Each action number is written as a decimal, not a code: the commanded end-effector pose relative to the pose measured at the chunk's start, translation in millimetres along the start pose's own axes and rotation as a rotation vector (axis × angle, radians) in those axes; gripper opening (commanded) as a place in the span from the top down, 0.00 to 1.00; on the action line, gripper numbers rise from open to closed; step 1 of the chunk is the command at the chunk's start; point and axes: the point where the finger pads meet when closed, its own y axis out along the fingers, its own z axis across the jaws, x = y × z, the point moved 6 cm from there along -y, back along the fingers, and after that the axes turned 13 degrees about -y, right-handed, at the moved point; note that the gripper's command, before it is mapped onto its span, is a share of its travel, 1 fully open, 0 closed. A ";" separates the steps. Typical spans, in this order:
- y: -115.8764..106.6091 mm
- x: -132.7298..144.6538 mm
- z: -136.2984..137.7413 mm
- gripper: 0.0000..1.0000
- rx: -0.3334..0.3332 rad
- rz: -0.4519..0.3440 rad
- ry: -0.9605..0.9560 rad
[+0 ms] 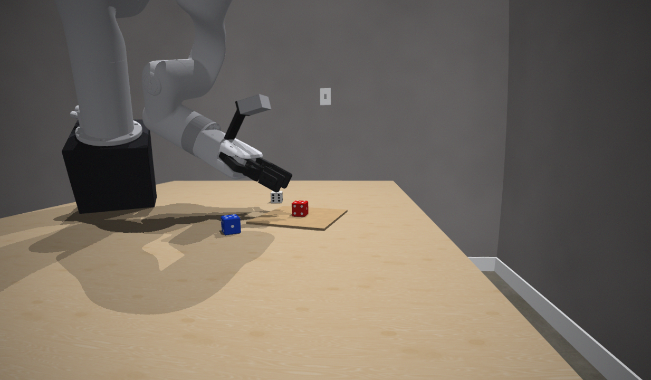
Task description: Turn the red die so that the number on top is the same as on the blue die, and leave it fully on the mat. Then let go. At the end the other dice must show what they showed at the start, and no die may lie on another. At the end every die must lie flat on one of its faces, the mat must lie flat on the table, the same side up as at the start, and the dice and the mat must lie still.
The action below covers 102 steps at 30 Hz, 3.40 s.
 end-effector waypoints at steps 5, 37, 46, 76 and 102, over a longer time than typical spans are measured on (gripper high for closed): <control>-16.4 -30.9 6.9 0.58 0.001 -0.002 0.000; -5.7 -66.2 15.4 0.58 -0.067 -0.309 -0.002; 1.8 -80.8 19.9 0.58 -0.096 -0.452 -0.004; 39.7 -131.2 31.0 0.58 -0.212 -0.953 -0.001; 47.1 -139.9 32.2 0.00 -0.242 -1.056 0.000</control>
